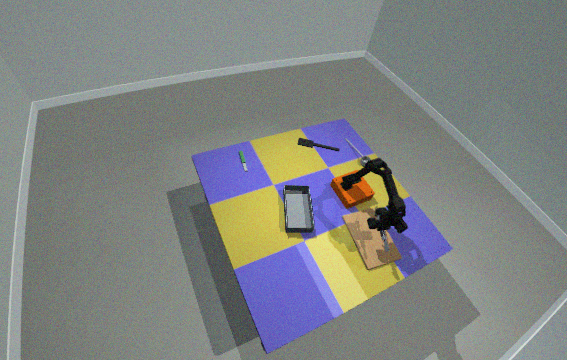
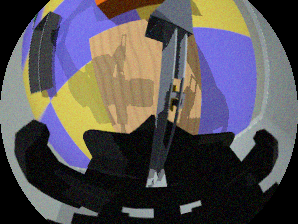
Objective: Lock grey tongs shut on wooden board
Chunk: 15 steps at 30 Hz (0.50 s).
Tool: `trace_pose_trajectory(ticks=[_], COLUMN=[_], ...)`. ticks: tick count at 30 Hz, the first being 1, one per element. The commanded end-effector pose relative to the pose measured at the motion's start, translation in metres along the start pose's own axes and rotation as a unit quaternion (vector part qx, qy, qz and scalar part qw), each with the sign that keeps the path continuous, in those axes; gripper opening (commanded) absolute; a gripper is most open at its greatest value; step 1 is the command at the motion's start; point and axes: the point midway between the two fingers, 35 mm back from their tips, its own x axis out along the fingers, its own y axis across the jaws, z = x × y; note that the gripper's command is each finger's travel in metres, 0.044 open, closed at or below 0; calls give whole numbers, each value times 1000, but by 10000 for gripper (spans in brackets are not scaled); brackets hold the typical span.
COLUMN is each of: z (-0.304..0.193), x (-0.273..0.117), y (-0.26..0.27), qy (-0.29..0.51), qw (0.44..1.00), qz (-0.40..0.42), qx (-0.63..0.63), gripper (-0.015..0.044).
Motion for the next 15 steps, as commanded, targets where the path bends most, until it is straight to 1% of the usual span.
trace_pose_trajectory(ticks=[1, 15], z=[0, 2], x=[6, 29], y=[-1, 0], qy=[-2, -2], qw=[1000, 1000], qz=[-2, -2], qx=[0, 0], gripper=[-150, -150])
